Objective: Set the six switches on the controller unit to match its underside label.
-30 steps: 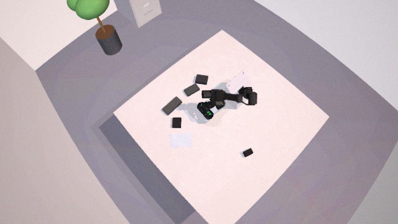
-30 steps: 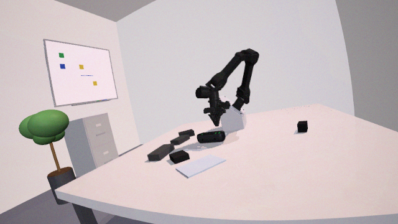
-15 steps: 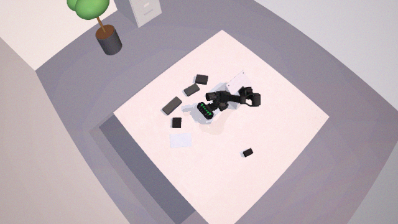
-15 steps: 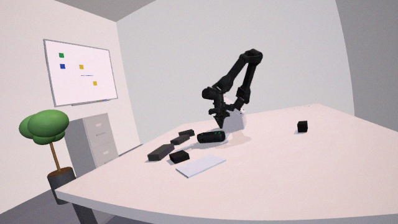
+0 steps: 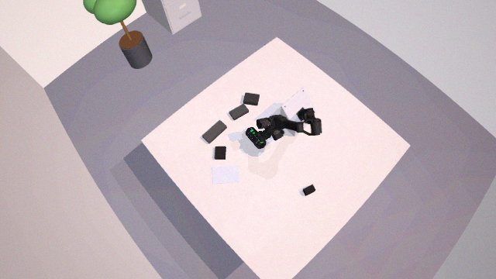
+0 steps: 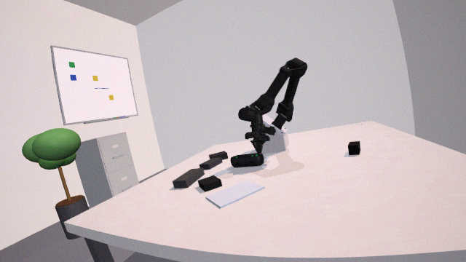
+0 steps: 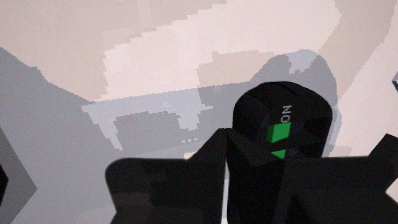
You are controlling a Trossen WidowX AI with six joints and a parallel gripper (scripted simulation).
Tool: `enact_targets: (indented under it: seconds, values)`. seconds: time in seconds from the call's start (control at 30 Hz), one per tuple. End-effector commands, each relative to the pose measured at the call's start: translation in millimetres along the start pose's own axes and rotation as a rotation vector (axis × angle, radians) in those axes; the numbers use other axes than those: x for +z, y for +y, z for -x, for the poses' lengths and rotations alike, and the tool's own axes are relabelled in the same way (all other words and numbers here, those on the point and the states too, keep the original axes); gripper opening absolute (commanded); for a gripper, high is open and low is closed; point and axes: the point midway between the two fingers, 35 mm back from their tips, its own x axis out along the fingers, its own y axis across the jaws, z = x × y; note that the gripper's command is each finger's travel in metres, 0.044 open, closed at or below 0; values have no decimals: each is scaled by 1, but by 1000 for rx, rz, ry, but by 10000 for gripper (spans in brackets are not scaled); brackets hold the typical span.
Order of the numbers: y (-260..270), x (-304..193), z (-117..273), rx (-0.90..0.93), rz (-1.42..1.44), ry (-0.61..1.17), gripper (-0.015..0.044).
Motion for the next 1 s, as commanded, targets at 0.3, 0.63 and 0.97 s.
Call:
enact_targets:
  seconds: [0.3,0.63,0.97]
  values:
    - [11,1,-20,7,-14,-8,0]
    - [12,2,-24,7,-14,-9,0]
    - [8,2,-26,7,-14,-9,0]
